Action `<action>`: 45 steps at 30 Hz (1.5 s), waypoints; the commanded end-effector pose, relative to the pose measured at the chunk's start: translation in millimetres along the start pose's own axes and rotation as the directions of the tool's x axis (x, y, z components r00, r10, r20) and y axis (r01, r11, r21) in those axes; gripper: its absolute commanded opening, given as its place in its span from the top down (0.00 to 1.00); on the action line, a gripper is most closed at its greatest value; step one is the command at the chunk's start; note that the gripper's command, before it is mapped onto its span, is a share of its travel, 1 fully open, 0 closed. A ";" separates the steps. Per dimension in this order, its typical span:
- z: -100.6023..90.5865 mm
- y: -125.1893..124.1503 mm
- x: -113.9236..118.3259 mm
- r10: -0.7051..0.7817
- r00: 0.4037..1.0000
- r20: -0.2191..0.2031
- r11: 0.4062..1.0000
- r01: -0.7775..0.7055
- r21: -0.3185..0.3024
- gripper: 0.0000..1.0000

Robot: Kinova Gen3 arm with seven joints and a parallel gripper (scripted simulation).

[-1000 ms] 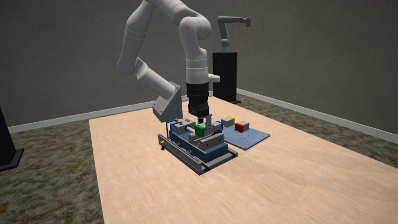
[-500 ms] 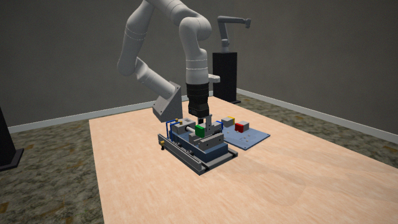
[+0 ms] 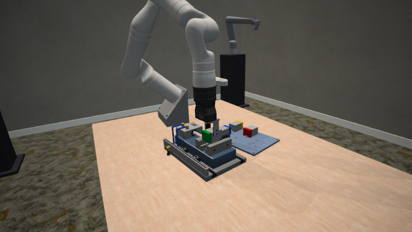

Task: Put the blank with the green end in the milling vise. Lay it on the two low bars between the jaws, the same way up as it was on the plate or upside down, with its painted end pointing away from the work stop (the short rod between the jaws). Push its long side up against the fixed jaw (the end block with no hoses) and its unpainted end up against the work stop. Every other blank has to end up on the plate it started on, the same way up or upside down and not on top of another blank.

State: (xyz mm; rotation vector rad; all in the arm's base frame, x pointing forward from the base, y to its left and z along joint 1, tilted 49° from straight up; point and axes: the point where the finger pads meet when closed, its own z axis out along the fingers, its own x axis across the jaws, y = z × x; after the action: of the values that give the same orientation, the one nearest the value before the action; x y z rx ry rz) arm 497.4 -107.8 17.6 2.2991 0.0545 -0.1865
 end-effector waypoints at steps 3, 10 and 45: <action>-0.7 -0.3 0.6 0.000 1.000 -0.002 1.000 0.000 0.001 1.00; 0.0 -0.3 0.6 0.000 1.000 -0.002 1.000 0.000 0.000 1.00; 2.8 -0.3 0.7 0.000 1.000 -0.002 1.000 0.000 0.000 1.00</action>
State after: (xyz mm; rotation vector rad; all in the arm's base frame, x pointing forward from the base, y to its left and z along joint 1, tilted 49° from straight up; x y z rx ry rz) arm 497.1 -110.4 15.1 2.2992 0.0546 -0.1864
